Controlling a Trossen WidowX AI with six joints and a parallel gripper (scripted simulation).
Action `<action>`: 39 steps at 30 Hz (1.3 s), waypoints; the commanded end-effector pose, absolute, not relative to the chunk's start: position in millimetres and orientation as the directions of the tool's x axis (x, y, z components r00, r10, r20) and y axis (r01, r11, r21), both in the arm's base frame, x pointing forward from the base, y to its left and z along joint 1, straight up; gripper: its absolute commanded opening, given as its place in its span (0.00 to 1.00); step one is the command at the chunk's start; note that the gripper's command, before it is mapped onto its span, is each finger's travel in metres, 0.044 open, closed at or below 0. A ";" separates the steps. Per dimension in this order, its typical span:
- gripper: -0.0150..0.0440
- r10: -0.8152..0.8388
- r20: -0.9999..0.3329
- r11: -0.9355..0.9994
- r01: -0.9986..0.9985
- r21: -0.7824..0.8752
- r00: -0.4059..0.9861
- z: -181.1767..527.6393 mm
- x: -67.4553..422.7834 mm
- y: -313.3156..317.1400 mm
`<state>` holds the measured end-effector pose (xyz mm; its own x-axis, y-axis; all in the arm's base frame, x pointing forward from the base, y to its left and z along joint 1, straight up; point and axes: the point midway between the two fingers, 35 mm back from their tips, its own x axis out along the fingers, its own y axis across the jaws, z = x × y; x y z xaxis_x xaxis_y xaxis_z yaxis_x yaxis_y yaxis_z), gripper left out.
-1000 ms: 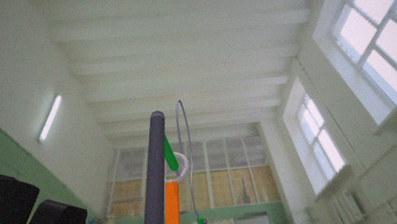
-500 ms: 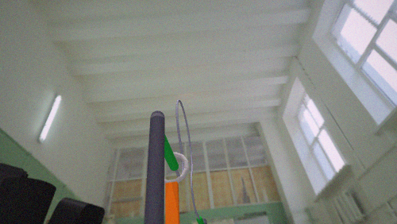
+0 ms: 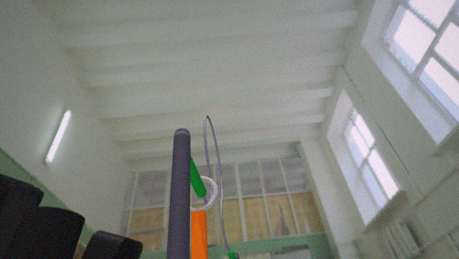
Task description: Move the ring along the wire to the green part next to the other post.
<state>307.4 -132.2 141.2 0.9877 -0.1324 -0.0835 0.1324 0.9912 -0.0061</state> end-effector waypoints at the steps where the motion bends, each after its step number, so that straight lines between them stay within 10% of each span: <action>1: 0.53 -0.134 -0.072 0.991 0.134 -0.007 0.988 143.2 316.3 -132.8; 33: 0.53 -0.134 -0.072 0.991 0.134 -0.007 0.988 142.5 318.6 -132.6; 39: 0.26 -0.131 -0.077 0.991 0.131 -0.008 0.988 140.8 317.9 -131.8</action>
